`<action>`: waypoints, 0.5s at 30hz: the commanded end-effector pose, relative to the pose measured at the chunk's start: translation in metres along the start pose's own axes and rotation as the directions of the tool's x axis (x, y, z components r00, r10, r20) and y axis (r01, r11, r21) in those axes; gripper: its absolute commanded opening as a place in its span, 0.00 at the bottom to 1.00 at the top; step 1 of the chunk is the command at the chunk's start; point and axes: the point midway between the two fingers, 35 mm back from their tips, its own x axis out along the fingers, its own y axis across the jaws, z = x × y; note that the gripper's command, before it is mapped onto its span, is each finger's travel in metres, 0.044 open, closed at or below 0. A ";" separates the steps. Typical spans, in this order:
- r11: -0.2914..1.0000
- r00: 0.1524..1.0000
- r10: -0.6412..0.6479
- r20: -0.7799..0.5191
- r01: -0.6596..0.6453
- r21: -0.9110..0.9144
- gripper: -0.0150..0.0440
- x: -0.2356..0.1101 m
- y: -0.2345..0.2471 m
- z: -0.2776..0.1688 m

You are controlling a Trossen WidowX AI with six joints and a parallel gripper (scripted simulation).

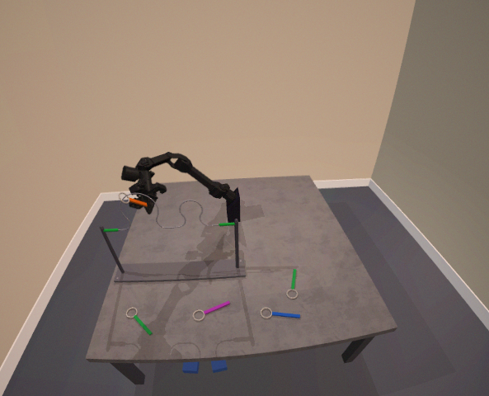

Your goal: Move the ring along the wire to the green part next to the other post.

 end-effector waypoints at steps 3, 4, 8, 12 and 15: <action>0.996 0.999 -0.047 0.010 0.047 -0.073 0.00 -0.001 -0.002 0.000; 0.995 0.998 -0.054 0.012 0.055 -0.084 0.00 -0.001 -0.003 0.000; 0.988 0.996 -0.082 0.020 0.084 -0.128 0.00 -0.001 -0.005 0.000; 0.979 0.994 -0.110 0.029 0.113 -0.172 0.00 -0.001 -0.006 0.000; 0.970 0.991 -0.130 0.037 0.135 -0.204 0.00 0.000 -0.008 0.000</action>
